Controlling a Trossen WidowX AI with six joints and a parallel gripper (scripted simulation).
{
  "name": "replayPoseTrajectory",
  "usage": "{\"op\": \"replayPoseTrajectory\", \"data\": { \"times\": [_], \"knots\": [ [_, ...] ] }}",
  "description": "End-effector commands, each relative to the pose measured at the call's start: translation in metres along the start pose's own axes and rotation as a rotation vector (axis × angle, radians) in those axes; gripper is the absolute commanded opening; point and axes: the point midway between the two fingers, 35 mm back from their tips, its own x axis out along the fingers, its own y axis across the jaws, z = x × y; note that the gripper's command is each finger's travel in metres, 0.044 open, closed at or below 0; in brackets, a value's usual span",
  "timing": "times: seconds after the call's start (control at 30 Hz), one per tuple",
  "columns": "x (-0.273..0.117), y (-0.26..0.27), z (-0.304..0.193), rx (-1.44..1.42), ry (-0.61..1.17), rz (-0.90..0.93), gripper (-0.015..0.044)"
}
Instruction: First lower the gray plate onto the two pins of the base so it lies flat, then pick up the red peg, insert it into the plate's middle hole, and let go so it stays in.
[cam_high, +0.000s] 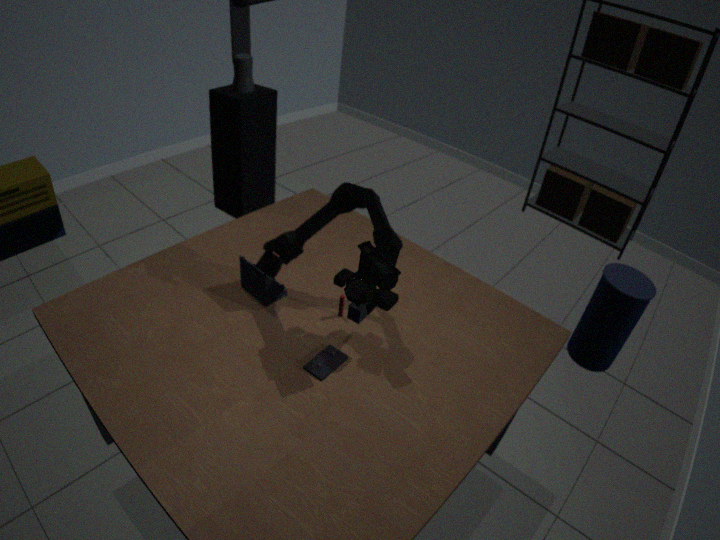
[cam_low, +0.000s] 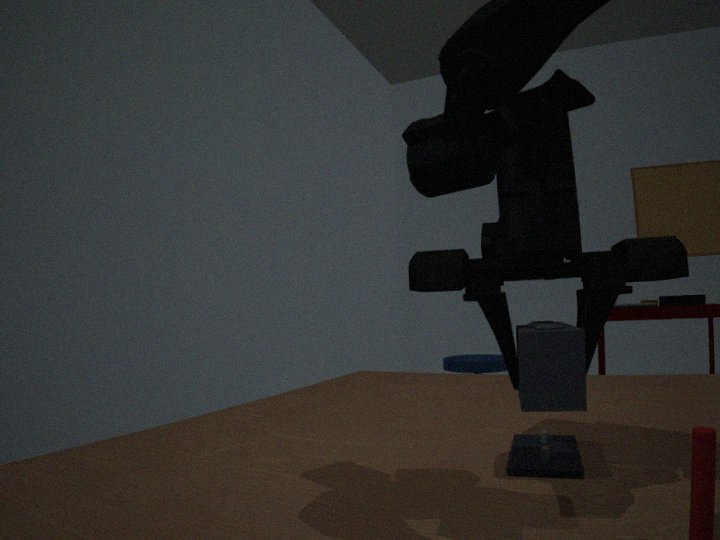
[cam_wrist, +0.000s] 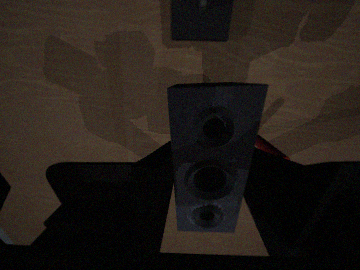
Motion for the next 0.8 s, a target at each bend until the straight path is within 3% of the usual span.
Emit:
{"op": "replayPoseTrajectory", "data": {
  "times": [0.0,0.3,0.77],
  "knots": [
    [-0.015,0.0,-0.001,-0.008,-0.005,0.007,0.0],
    [-0.039,-0.006,-0.005,-0.008,0.001,0.007,0.0],
    [-0.025,0.0,0.029,0.006,-0.001,0.007,0.0]
  ]
}}
